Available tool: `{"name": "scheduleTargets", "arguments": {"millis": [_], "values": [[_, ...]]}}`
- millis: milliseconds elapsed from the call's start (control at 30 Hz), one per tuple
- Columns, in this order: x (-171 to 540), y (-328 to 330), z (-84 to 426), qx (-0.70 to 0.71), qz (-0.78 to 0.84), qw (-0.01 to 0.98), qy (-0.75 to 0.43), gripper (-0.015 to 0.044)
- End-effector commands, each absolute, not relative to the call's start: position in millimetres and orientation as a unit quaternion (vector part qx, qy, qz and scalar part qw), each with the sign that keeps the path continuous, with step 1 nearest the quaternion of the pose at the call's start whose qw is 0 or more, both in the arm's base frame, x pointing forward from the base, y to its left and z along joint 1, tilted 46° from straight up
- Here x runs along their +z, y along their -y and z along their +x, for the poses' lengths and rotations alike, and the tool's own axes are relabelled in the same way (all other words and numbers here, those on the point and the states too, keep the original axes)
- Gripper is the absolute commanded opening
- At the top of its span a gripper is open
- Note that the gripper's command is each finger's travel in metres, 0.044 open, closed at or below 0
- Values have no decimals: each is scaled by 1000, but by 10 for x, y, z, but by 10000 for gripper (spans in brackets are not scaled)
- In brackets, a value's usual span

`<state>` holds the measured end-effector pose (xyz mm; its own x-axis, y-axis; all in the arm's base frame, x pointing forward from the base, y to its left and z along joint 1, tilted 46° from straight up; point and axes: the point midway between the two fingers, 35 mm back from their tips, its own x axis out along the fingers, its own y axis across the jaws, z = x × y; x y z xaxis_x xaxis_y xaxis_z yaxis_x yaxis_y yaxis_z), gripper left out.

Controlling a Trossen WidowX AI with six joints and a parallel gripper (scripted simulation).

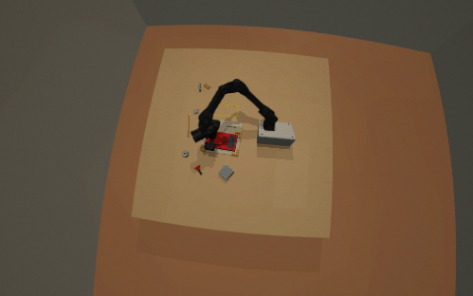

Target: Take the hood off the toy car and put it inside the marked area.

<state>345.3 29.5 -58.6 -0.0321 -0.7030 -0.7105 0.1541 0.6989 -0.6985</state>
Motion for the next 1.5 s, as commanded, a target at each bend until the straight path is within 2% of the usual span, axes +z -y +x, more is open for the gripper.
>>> {"name": "scheduleTargets", "arguments": {"millis": [0,933,1033,1367,1467], "values": [[-607,-249,3440,-325,-217,659,-643,440],[-694,-159,3434,-325,-217,659,-643,440],[-683,-194,3447,-324,-214,662,-641,361],[-683,-194,3447,-324,-214,662,-641,295],[-678,-199,3448,-324,-214,662,-641,216]]}}
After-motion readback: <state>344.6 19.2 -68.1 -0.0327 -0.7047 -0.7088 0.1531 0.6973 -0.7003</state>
